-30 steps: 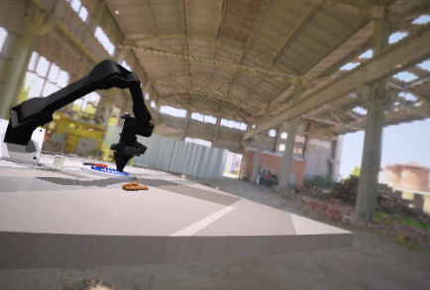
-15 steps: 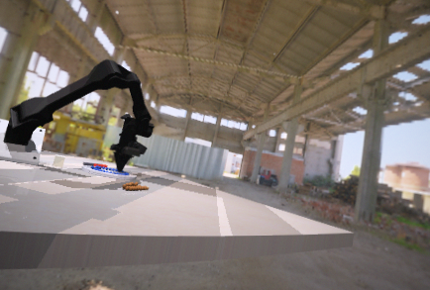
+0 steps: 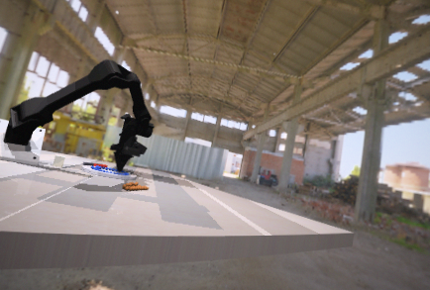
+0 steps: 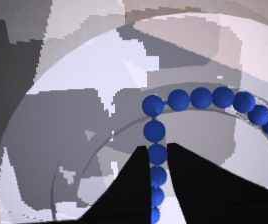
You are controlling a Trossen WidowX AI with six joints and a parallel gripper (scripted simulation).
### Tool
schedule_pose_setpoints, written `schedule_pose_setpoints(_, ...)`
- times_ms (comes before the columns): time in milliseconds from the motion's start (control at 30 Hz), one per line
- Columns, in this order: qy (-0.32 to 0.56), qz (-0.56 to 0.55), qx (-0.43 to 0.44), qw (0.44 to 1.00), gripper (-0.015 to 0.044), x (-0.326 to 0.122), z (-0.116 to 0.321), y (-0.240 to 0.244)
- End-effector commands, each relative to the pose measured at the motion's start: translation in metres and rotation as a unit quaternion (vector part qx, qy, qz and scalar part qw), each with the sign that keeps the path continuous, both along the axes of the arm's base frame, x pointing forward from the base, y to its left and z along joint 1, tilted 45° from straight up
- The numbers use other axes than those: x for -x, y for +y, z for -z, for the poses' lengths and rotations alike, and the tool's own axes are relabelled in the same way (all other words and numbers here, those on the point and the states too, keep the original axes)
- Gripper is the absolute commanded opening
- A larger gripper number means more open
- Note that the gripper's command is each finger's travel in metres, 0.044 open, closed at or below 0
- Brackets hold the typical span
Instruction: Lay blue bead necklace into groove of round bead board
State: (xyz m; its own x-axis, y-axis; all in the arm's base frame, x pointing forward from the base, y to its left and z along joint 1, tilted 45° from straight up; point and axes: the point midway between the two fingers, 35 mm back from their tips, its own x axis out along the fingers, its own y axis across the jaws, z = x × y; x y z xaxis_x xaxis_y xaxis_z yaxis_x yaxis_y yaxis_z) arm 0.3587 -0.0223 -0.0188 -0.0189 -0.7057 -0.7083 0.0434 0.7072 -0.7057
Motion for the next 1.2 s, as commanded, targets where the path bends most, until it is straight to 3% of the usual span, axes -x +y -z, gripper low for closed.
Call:
schedule_pose_setpoints(0, 0.000, 0.000, 0.000, 1.000, 0.0000, 0.000, 0.000, 0.000)
schedule_pose_setpoints(1167, 0.001, -0.004, 0.001, 1.000, 0.0000, -0.015, 0.017, 0.014)
